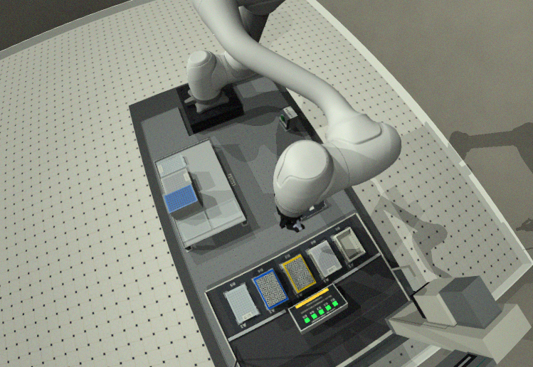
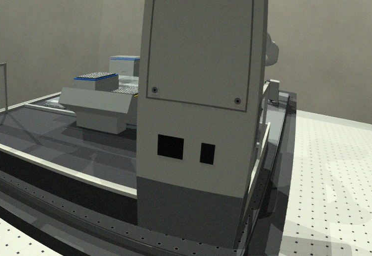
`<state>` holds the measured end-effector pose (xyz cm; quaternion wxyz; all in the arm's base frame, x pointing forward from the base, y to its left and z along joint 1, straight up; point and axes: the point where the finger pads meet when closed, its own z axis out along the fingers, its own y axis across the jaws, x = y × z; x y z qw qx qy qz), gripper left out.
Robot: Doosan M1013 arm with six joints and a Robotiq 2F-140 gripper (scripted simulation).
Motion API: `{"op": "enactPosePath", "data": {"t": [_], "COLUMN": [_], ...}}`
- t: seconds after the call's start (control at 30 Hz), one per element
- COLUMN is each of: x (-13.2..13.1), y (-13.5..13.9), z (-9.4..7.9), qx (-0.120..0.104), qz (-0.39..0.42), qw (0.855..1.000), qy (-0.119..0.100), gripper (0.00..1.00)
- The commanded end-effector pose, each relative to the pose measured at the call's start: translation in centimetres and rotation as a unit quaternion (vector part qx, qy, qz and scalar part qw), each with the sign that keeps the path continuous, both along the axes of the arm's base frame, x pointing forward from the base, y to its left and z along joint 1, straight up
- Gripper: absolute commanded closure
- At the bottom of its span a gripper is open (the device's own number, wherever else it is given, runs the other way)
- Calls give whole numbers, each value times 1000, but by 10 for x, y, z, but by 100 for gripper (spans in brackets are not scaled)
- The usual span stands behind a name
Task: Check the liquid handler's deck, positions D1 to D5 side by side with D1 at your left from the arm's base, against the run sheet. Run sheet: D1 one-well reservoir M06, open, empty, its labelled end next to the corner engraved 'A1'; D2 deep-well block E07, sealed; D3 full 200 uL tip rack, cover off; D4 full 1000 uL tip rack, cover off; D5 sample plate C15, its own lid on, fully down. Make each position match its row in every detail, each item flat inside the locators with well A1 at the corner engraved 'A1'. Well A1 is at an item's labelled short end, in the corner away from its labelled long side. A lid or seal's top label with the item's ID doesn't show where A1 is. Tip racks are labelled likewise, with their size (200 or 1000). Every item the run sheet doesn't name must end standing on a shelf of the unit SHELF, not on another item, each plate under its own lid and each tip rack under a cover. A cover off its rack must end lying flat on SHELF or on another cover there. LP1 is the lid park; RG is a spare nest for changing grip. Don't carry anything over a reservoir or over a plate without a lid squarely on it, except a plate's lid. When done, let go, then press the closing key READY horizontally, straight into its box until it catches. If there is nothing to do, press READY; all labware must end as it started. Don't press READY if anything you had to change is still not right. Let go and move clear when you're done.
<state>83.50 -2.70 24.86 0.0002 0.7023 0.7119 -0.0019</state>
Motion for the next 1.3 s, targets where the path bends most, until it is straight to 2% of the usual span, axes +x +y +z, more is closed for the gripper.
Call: {"op": "enactPosePath", "data": {"t": [0.0, 0.1, 0.43, 0.67, 1.03, 1.27], "x": [1, 1, 3, 4, 6, 7], "y": [14, 19, 69, 87, 142, 159], "z": [1, 1, 1, 1, 1, 1], "qx": [1, 1, 1, 1, 1, 1], "qz": [5, 5, 5, 6, 6, 5], "qw": [1000, 1000, 1000, 1000, 1000, 1000], "qy": [-1, -1, -1, -1, -1, -1], "gripper": [90, 90, 90, 90, 90, 90]}}
